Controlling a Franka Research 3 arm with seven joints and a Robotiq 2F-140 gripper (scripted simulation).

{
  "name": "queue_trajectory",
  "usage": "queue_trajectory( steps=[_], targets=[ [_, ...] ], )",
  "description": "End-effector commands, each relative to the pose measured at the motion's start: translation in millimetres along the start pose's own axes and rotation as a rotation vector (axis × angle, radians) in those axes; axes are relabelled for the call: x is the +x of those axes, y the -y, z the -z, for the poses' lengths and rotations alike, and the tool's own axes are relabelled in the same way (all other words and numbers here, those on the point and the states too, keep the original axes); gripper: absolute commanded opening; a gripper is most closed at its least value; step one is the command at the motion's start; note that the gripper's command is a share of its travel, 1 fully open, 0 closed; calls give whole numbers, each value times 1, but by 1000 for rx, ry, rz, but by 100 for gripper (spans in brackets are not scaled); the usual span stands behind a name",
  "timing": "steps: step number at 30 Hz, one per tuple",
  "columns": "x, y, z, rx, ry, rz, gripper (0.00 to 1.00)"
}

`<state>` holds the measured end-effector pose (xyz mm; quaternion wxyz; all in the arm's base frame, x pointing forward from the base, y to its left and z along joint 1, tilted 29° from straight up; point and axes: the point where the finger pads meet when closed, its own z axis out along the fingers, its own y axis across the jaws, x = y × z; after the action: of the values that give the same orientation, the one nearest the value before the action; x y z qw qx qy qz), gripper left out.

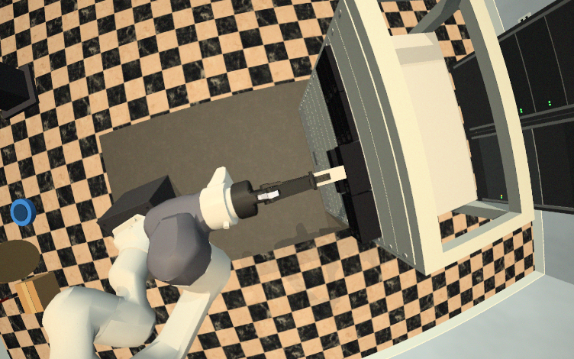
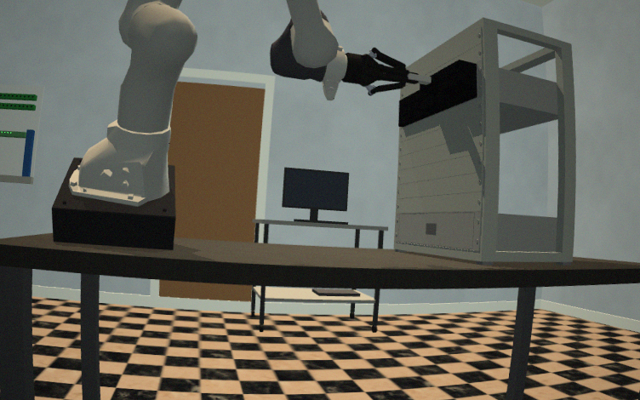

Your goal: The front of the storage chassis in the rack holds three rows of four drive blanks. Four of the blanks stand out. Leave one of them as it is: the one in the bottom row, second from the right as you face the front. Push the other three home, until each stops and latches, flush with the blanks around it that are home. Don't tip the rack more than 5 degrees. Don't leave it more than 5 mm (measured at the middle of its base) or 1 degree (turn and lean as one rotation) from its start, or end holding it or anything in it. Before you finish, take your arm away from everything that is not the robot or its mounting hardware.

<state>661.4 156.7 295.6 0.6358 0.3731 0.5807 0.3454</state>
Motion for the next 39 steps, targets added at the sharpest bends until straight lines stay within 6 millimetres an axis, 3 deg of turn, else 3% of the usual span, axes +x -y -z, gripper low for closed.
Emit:
queue_trajectory(
  steps=[1, 39],
  targets=[
    [-1, 1, -2, 2, -2, 4, 0],
    [0, 3, -22, 2, -2, 4, 0]
  ],
)
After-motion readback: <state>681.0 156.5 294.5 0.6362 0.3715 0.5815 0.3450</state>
